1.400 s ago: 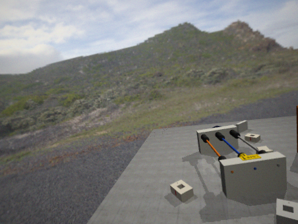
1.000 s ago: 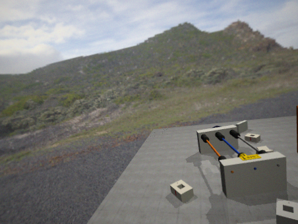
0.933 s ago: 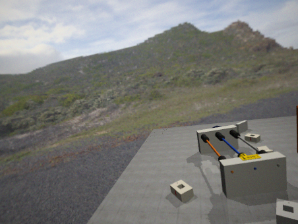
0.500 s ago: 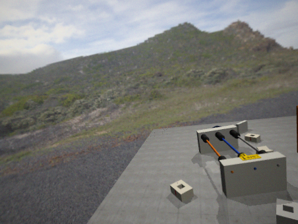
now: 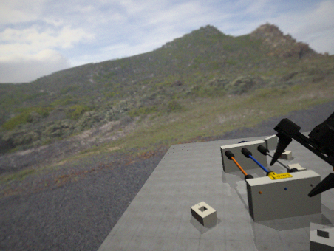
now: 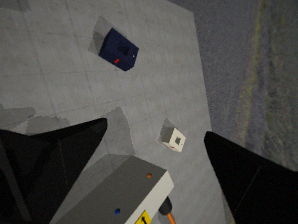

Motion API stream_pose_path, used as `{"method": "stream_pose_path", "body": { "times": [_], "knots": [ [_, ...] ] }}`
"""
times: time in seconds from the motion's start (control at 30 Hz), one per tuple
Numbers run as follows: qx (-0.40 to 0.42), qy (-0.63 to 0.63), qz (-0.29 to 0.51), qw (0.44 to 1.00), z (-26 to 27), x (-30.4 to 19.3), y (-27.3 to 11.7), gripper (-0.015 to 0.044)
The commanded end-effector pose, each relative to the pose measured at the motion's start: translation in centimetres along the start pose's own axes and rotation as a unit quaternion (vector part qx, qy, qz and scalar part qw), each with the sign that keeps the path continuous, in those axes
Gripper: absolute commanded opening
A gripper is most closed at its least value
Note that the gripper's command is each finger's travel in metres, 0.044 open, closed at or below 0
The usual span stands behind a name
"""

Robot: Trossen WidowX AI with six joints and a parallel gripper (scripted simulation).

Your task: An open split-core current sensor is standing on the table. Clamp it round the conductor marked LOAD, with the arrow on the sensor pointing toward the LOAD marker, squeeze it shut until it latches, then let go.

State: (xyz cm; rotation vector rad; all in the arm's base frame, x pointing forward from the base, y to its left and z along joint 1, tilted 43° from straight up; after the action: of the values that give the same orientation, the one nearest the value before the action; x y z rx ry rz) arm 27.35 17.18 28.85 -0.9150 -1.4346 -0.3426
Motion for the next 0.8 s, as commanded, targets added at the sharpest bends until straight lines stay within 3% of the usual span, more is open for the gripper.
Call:
{"method": "stream_pose_path", "body": {
  "times": [0.0, 0.23, 0.53, 0.6, 0.77],
  "knots": [
    [-0.125, 0.068, -0.052, 0.988, -5.5, -0.3, -2.4, 0.0440],
    [-0.333, 0.172, -0.171, 0.911, -13.6, -1.7, -9.5, 0.0440],
    [-0.352, 0.180, -0.185, 0.900, -14.1, -1.9, -10.4, 0.0440],
    [-0.341, 0.178, -0.158, 0.909, -14.2, -2.6, -9.7, 0.0440],
    [-0.239, 0.190, 0.018, 0.952, -13.6, -8.2, -6.3, 0.0440]
  ]
}}
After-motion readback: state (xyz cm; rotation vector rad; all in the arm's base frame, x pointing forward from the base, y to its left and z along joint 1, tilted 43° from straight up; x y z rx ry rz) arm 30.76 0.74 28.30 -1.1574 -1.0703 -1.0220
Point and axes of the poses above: the point midway between the two fingers, 35 mm back from their tips, its own y axis out along the fingers, its own z axis across the jaws, x = y × z, the point moved 2 cm from there along -y, back along the fingers, and after that the axes turned 9 degrees about y, right-handed, at the moved point
